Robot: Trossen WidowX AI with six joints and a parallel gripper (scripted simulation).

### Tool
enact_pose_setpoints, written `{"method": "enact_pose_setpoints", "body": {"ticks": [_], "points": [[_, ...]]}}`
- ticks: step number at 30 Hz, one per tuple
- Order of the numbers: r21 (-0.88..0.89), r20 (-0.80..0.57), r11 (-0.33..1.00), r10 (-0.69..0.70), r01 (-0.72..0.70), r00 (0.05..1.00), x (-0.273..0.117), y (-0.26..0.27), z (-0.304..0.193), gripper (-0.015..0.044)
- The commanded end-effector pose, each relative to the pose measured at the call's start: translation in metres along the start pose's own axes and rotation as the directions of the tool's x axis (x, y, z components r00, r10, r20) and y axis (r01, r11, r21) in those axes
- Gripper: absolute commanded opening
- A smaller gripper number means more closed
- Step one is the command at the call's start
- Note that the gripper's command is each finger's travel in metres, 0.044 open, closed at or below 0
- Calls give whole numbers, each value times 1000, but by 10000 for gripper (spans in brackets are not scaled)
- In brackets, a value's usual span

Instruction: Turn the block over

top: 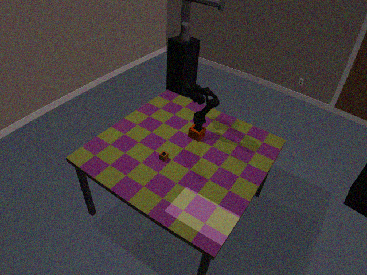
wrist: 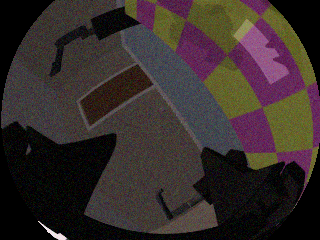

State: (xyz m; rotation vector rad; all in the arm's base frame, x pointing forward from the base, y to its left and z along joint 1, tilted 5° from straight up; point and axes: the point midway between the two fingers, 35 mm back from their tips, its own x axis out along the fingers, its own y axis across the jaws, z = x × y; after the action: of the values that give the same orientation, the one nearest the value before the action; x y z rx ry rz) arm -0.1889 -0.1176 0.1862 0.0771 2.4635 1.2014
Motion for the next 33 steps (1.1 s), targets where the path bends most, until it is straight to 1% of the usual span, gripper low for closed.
{"method": "enact_pose_setpoints", "body": {"ticks": [1, 2, 5, 9, 14, 18, 22, 26, 30, 33], "points": [[6, -3, 1000, -7, 8, 1000, -1, -2, -1, 426], [24, -11, 999, -30, 30, 999, -4, -6, -4, 440], [119, -53, 980, -157, 162, 986, -24, -32, -21, 440], [232, -93, 911, -329, 342, 940, -61, -69, -38, 440], [341, -109, 777, -526, 529, 844, -117, -112, -46, 440], [416, -91, 656, -659, 630, 746, -170, -141, -40, 440], [484, -47, 545, -765, 685, 642, -224, -164, -23, 440], [547, 19, 460, -842, 699, 539, -279, -180, 4, 440], [605, 105, 411, -890, 682, 443, -332, -188, 41, 440], [642, 179, 401, -907, 653, 382, -369, -189, 75, 440]]}}
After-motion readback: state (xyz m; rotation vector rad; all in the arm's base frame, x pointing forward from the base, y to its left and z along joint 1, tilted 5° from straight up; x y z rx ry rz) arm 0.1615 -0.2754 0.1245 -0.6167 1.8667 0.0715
